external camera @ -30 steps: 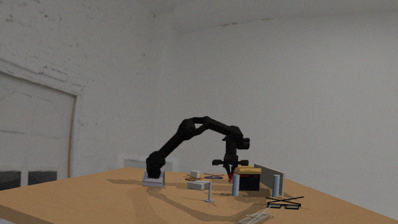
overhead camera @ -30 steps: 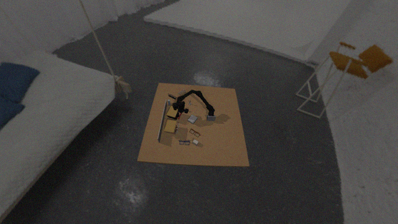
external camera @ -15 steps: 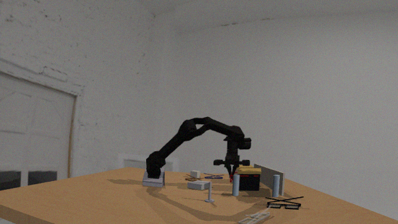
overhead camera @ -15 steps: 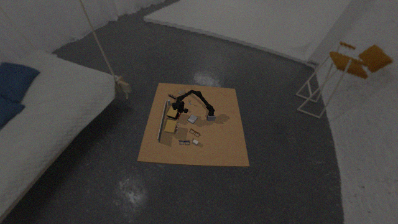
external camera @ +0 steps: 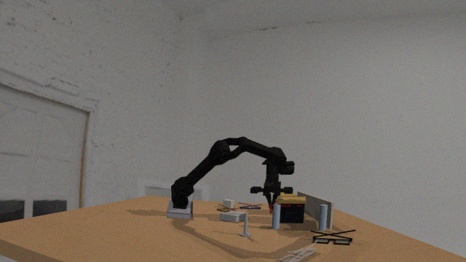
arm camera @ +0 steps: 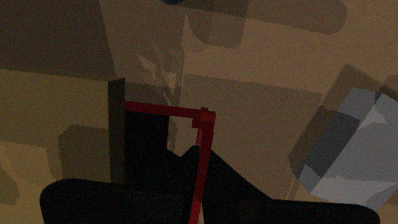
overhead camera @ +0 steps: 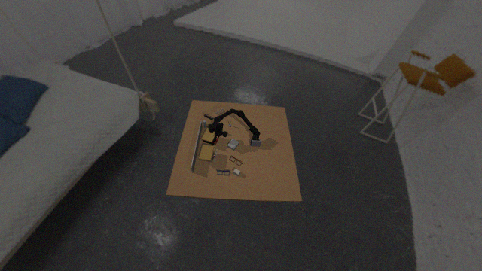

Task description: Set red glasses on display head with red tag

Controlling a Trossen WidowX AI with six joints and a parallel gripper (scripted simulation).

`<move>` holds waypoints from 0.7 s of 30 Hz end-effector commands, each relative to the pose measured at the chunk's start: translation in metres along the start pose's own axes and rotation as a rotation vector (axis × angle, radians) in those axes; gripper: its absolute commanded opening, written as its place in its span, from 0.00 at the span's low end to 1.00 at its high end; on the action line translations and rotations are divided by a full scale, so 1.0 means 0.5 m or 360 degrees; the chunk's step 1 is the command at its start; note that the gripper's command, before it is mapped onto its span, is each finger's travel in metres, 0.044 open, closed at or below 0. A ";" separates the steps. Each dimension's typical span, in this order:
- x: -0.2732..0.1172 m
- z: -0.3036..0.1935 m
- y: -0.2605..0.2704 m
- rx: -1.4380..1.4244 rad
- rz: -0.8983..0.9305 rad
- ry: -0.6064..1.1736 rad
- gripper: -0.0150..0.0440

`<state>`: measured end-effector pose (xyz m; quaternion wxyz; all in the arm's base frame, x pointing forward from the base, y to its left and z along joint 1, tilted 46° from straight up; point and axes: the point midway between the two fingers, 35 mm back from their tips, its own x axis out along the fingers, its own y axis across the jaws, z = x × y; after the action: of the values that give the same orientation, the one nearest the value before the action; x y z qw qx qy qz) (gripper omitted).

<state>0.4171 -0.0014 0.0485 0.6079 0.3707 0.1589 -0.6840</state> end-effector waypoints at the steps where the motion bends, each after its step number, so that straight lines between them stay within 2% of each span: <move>1: 0.000 0.000 0.002 -0.0005 0.0010 -0.0002 0.25; 12: 0.010 0.001 0.002 -0.0004 0.0010 -0.0003 0.25; 16: 0.008 0.000 0.003 0.0006 0.0004 0.0004 0.43; 21: 0.008 0.000 0.003 0.0006 0.0004 0.0004 0.44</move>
<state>0.4184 -0.0049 0.0459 0.6076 0.3727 0.1580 -0.6833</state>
